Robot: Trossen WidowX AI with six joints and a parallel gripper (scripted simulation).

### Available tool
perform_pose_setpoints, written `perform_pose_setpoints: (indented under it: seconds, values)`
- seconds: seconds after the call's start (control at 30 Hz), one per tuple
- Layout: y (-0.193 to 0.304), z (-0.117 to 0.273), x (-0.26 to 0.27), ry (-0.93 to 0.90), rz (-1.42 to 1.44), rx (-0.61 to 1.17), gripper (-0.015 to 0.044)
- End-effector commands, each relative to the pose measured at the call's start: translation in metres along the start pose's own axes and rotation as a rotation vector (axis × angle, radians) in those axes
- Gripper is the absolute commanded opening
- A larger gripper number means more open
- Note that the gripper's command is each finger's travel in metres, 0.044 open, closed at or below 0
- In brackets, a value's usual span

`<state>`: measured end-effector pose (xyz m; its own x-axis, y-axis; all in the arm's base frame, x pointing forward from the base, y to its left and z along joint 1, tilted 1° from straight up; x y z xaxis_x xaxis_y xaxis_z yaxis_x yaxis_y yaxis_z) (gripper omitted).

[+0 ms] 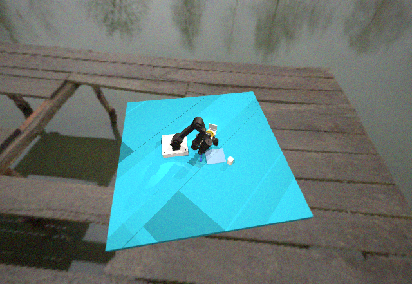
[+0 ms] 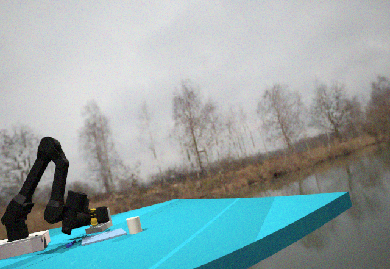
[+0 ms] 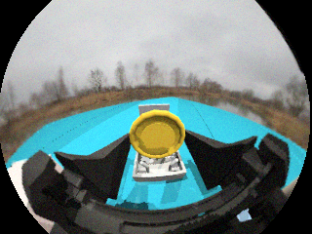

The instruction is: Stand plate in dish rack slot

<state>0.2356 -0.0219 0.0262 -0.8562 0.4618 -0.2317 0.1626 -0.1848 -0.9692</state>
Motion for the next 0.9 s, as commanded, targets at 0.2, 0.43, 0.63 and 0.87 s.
perform_pose_setpoints:
  seconds: [0.2, 0.43, 0.63, 0.87]
  values:
    - [0.0046, -0.0005, 0.0021, -0.001, -0.007, 0.001, 0.0]
    - [0.0046, -0.0005, 0.0021, -0.001, -0.007, 0.001, 0.0]
    - [0.0045, -0.0006, 0.0017, -0.001, -0.003, 0.0, 0.0157]
    - [0.0045, -0.0006, 0.0017, -0.001, -0.003, 0.0, 0.0341]
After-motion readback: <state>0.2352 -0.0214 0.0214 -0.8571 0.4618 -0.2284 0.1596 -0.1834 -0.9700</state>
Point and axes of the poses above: the point midway between the two fingers, 35 mm back from their tips, its own z axis back along the fingers, its own x axis across the jaws, y = z × x, the point moved 9 cm from there along z, back along the fingers, and after that the axes turned 12 degrees about z, right-handed, at the moved point
